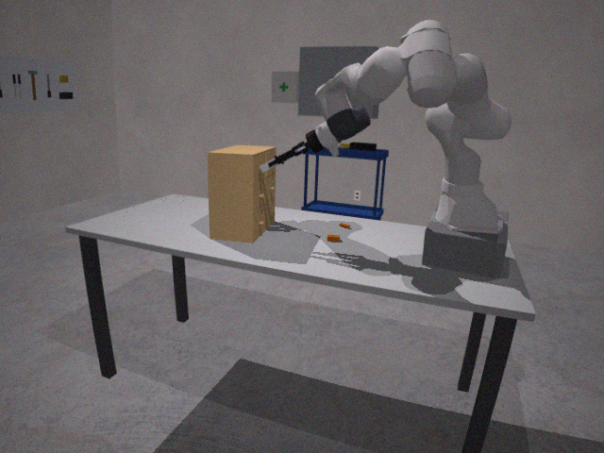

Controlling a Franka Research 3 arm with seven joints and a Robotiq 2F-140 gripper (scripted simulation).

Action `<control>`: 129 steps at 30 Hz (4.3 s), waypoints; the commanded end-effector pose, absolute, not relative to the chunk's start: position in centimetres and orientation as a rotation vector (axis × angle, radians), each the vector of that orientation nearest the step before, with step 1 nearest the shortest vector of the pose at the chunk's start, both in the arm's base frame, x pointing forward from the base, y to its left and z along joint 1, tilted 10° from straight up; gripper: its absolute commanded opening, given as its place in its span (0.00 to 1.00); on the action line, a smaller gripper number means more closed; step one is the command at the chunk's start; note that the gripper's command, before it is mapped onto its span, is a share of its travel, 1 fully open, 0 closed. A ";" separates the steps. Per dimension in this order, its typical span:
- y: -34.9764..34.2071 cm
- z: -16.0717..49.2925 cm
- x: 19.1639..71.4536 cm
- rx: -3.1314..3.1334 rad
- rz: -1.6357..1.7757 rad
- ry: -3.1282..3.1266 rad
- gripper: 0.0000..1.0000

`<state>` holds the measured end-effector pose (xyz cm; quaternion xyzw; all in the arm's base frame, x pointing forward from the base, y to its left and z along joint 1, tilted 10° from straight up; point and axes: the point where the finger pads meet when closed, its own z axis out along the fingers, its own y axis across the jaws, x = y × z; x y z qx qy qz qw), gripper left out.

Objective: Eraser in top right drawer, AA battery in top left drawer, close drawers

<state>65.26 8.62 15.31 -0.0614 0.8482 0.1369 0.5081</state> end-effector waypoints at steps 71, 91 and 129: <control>8.4 15.2 65.2 -0.140 0.326 2.051 0.08; 8.0 15.1 63.4 -0.140 0.326 2.051 0.08; 7.1 14.9 59.6 -0.140 0.326 2.051 0.08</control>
